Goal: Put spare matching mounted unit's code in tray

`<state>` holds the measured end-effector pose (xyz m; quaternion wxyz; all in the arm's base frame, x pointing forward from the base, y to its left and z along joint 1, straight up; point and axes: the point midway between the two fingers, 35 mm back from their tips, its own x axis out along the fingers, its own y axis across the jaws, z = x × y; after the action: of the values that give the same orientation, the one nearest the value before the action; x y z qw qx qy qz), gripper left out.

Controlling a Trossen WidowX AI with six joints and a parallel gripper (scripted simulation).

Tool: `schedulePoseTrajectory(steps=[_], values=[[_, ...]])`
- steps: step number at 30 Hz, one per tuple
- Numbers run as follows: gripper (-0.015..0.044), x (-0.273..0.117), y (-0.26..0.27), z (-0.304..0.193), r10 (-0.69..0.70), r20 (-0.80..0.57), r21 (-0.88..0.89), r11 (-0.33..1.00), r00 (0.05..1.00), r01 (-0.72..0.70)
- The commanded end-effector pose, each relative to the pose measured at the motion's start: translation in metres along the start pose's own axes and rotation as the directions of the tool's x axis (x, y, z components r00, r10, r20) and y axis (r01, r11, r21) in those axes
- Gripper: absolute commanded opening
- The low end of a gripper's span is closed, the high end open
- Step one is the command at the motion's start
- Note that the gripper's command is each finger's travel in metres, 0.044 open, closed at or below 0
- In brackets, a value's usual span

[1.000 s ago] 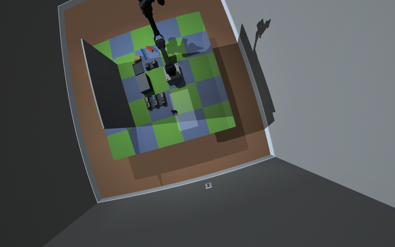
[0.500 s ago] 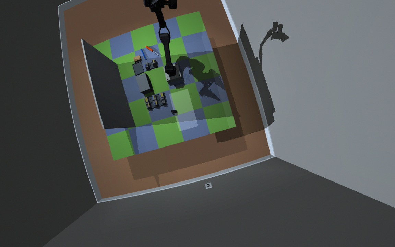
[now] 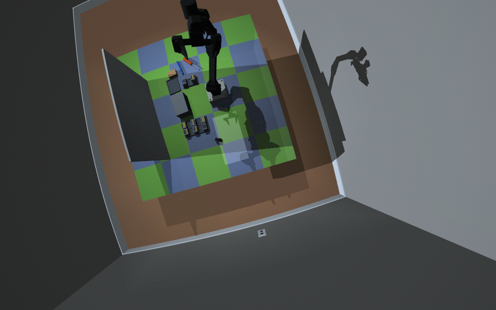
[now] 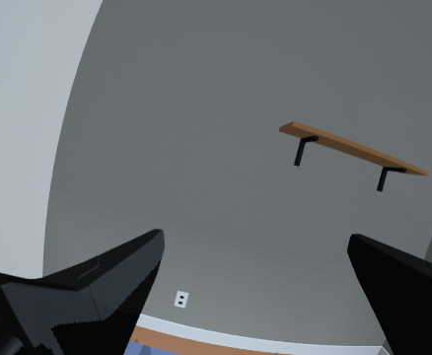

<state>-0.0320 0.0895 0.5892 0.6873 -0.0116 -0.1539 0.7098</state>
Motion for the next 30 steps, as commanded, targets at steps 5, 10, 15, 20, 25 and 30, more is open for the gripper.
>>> schedulePoseTrajectory(steps=[5, 10, 15, 20, 25, 30], values=[[0.0440, 0.068, -0.064, -0.076, -0.176, -0.307, 0.056, 0.978, 0.935, 0.202], [0.0440, 0.090, -0.108, -0.129, -0.255, -0.477, 0.075, 0.942, 0.841, 0.328], [0.0440, 0.095, -0.152, -0.180, -0.313, -0.625, 0.089, 0.882, 0.715, 0.463], [0.0440, 0.083, -0.199, -0.231, -0.360, -0.745, 0.058, 0.804, 0.561, 0.592], [0.0440, 0.059, -0.238, -0.283, -0.347, -0.850, 0.039, 0.707, 0.395, 0.706], [0.0440, 0.011, -0.277, -0.348, -0.269, -0.947, -0.004, 0.560, 0.177, 0.828]])
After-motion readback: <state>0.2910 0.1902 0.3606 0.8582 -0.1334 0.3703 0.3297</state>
